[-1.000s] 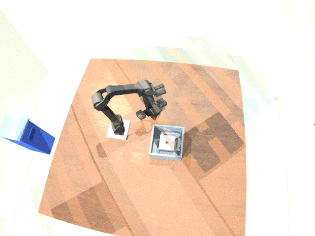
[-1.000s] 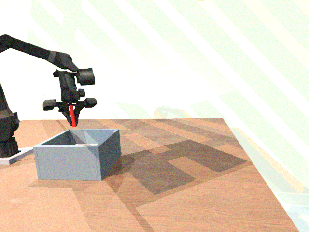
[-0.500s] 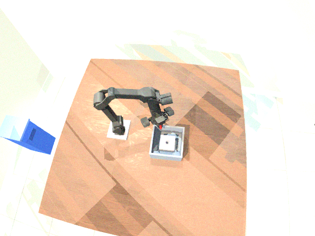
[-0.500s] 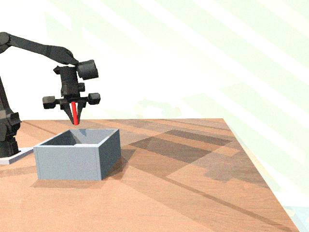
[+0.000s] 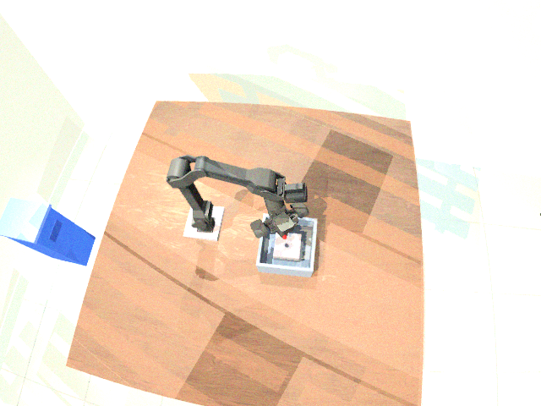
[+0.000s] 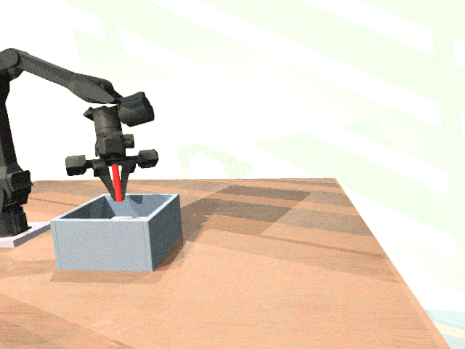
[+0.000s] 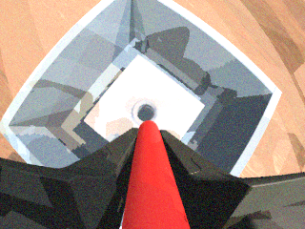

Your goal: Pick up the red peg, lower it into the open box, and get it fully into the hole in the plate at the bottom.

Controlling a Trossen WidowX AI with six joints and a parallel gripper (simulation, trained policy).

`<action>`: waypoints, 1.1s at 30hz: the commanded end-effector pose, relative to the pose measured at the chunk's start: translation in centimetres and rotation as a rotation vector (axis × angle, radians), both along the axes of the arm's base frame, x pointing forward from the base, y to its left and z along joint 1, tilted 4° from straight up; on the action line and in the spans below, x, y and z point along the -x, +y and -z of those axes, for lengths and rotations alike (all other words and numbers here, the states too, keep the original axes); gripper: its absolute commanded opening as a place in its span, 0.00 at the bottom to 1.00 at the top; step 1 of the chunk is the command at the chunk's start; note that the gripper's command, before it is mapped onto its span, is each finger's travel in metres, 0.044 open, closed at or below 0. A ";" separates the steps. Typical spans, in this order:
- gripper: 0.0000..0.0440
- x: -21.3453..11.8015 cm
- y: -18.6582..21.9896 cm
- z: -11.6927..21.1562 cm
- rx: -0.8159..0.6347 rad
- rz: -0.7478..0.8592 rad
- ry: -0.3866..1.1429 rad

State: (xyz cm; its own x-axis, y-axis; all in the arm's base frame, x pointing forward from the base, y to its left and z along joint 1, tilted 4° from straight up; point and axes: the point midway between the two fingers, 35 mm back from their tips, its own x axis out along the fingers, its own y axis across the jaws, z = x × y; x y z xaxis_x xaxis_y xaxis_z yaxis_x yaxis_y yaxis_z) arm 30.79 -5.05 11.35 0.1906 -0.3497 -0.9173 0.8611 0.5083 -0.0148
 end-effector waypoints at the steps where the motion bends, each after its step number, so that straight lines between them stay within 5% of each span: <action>1: 0.00 -0.3 -0.7 0.8 -0.014 -0.025 0.019; 13: 0.03 -0.9 -1.6 3.7 -0.066 -0.144 0.075; 19: 0.32 -1.1 -1.9 4.8 -0.093 -0.174 0.101; 27: 0.43 -3.0 -2.8 3.4 -0.098 -0.208 0.091; 33: 0.77 -4.7 -2.7 2.4 -0.131 -0.222 0.086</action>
